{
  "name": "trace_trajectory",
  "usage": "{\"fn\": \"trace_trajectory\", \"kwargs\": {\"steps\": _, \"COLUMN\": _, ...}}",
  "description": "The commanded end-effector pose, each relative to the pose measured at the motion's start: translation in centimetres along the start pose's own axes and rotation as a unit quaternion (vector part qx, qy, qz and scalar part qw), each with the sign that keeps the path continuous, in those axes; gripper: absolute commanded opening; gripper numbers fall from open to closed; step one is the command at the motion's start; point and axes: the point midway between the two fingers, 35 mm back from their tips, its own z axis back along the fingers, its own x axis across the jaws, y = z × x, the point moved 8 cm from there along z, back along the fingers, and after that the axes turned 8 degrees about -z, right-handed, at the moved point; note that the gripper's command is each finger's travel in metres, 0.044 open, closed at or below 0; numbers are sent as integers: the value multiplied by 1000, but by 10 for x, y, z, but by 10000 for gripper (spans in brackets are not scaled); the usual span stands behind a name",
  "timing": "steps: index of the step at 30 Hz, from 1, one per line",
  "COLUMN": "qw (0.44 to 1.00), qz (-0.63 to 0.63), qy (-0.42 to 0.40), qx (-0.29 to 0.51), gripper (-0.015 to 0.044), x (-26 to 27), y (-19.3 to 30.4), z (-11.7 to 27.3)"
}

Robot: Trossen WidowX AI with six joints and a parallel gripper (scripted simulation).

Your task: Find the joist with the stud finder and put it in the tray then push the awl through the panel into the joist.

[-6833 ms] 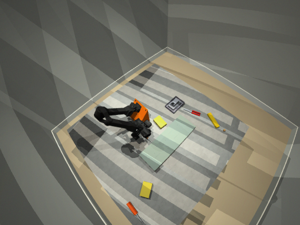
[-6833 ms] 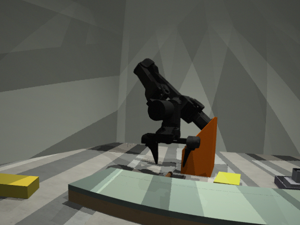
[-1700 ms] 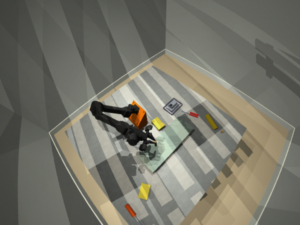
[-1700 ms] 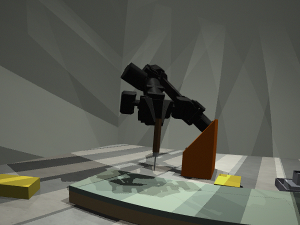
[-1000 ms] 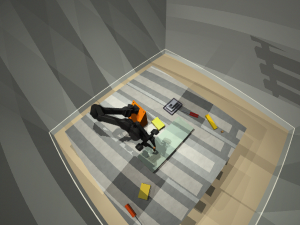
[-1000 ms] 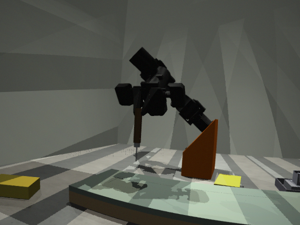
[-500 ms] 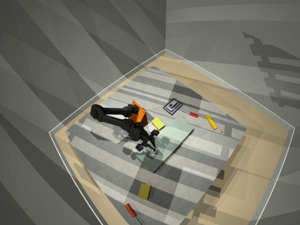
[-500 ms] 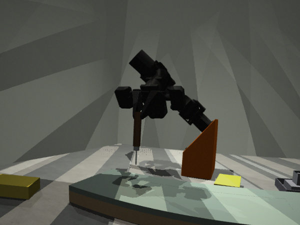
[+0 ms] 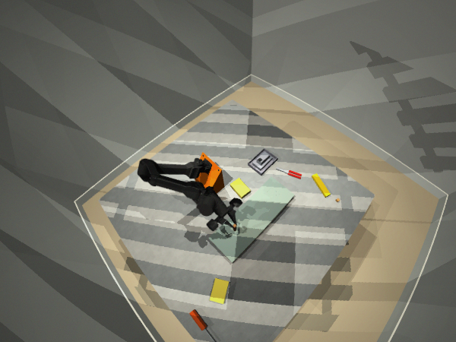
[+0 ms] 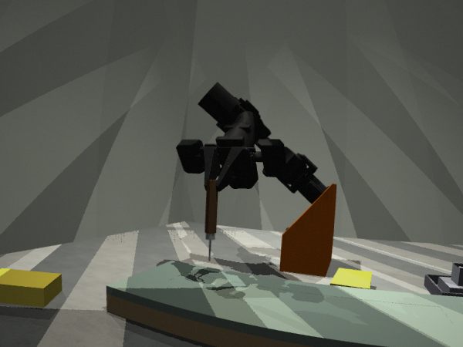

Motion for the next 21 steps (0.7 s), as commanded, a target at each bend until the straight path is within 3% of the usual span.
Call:
{"fn": "trace_trajectory", "kwargs": {"steps": 1, "qw": 1000, "qz": 2, "qy": 3, "qx": 4, "gripper": 0, "x": 0, "y": -1, "z": -2}}
{"fn": "trace_trajectory", "kwargs": {"steps": 21, "qw": 1000, "qz": 2, "qy": 2, "qx": 5, "gripper": 0, "x": 1, "y": -12, "z": -10}}
